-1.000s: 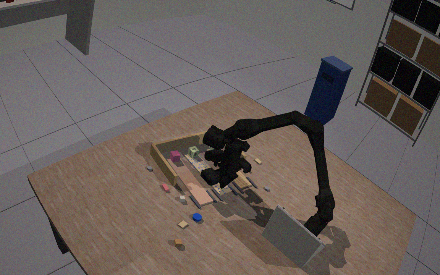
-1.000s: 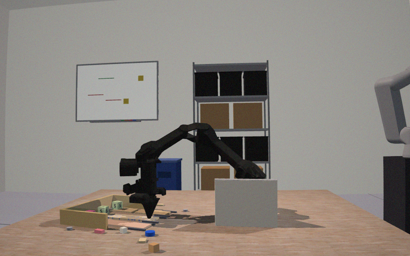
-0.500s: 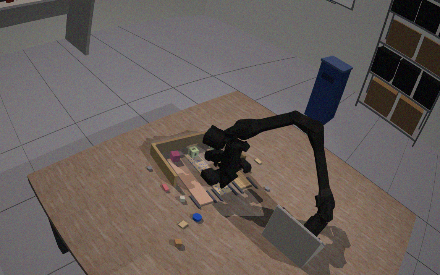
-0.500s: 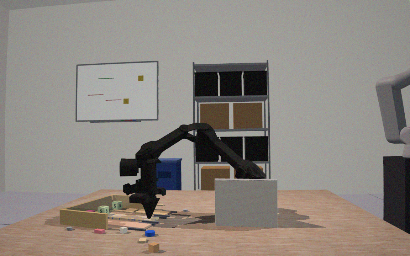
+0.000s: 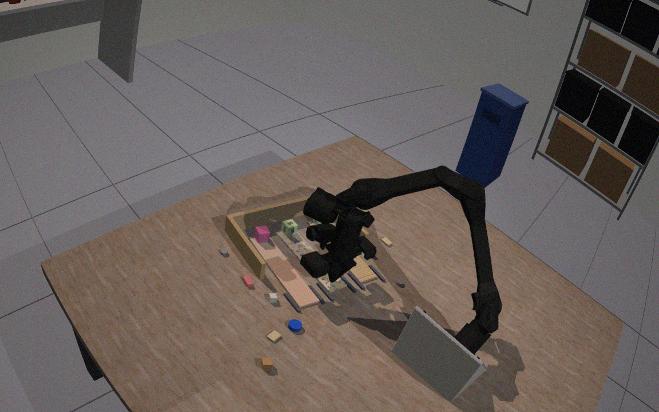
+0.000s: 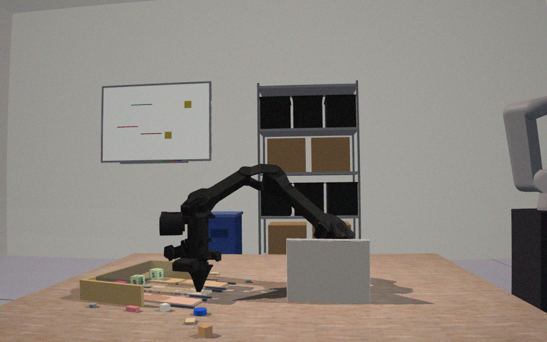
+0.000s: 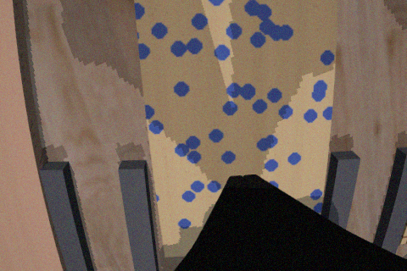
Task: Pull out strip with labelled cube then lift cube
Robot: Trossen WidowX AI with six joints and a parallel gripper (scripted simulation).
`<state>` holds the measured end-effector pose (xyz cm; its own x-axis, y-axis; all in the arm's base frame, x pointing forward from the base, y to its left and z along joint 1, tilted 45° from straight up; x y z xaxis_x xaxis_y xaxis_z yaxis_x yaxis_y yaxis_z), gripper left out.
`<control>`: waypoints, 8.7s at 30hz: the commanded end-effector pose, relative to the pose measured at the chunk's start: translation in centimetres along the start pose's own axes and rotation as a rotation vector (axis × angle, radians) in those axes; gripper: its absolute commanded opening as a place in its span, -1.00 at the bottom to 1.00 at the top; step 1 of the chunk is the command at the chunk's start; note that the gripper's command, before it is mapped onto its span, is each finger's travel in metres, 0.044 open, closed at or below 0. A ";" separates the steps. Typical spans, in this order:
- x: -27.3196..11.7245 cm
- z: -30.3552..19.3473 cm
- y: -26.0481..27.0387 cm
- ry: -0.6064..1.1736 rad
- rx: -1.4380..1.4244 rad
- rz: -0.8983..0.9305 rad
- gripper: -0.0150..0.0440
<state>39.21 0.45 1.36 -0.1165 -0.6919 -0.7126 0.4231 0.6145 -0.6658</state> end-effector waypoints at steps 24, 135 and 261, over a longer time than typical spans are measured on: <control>0.4 0.3 0.2 -0.001 0.000 -0.003 -0.49; 0.7 -14.6 -2.2 0.005 -0.005 -0.002 -0.49; -4.2 3.0 0.1 -0.001 0.072 0.000 0.36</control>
<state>42.52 2.60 5.46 -0.1137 -0.6897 -0.7151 0.4922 0.5861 -0.6436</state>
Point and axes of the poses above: the point midway between the two fingers, 35 mm back from their tips, its own x axis out along the fingers, its own y axis across the jaws, z = x × y, the point moved 10 cm from there along -x, back along the fingers, and after that the axes turned 12 degrees about x, right-handed, at the moved point
